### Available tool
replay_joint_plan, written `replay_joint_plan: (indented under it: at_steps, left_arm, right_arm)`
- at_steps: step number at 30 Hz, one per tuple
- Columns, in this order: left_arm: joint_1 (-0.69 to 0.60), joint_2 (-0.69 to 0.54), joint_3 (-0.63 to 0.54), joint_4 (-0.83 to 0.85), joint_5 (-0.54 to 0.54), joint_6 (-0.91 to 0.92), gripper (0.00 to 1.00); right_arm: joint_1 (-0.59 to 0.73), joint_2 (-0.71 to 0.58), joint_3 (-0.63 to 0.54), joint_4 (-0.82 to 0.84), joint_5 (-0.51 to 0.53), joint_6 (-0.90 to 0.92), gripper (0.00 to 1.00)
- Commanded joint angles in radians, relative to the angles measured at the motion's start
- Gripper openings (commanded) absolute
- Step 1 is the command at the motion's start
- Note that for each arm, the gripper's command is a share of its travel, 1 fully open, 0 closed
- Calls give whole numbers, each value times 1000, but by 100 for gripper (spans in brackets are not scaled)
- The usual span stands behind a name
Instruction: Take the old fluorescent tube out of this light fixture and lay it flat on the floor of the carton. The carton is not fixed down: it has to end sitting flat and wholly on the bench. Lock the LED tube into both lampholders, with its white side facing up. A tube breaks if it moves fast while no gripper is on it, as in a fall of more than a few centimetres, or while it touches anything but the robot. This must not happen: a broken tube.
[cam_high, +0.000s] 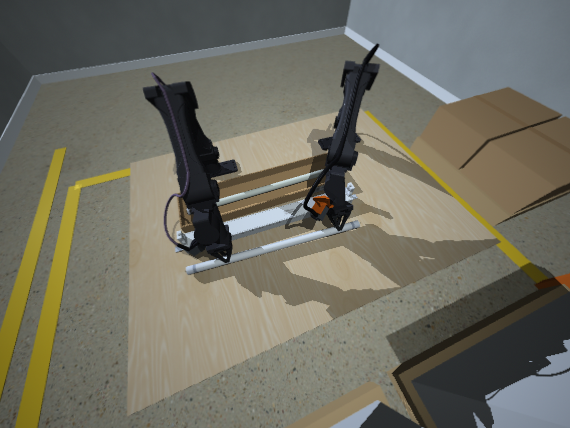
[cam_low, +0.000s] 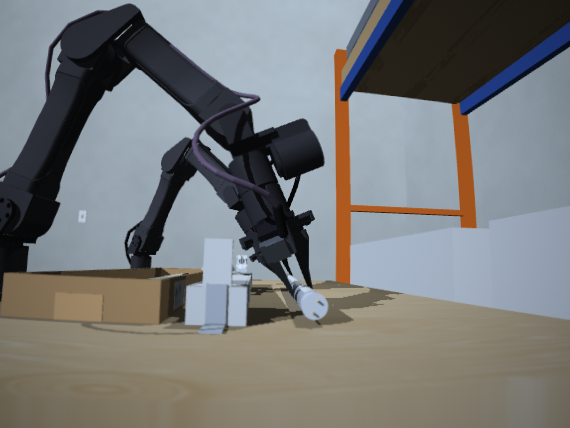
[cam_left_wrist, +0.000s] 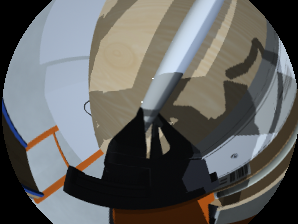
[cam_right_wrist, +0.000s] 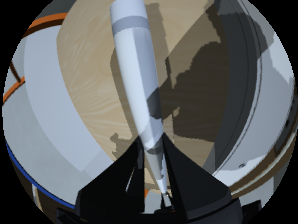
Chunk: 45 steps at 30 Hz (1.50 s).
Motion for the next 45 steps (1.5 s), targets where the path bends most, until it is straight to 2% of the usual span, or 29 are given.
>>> replay_joint_plan:
  at_steps: [1,13,16,17,20,22,23,40,41,45]
  left_arm:
    - [-14,-49,-28,95,-43,0,11]
    - [-26,-56,-128,259,-86,11,11]
    - [-9,-55,-119,236,-78,0,11]
    - [-23,-48,-143,286,-94,15,11]
    - [-33,-51,-171,335,-104,16,11]
    - [-11,-50,-148,301,-93,6,11]
    - [-10,-50,-136,299,-93,5,49]
    - [-24,-21,-130,300,-93,6,49]
    - [-40,-72,-184,254,-101,-3,49]
    - [-51,-115,-189,226,-109,-16,49]
  right_arm:
    - [-11,-40,-42,94,26,-10,11]
    - [-9,-66,-163,270,28,-13,11]
    - [-9,-64,-162,237,27,-13,11]
    - [-3,-68,-182,299,28,-13,11]
    - [-9,-63,-178,266,27,-13,11]
    - [-8,-67,-169,259,27,-13,11]
    - [-9,-63,-152,265,27,-13,11]
    - [-9,-62,-152,247,27,-13,11]
    - [-9,-62,-152,247,27,-13,11]
    - [-9,-62,-152,247,27,-13,11]
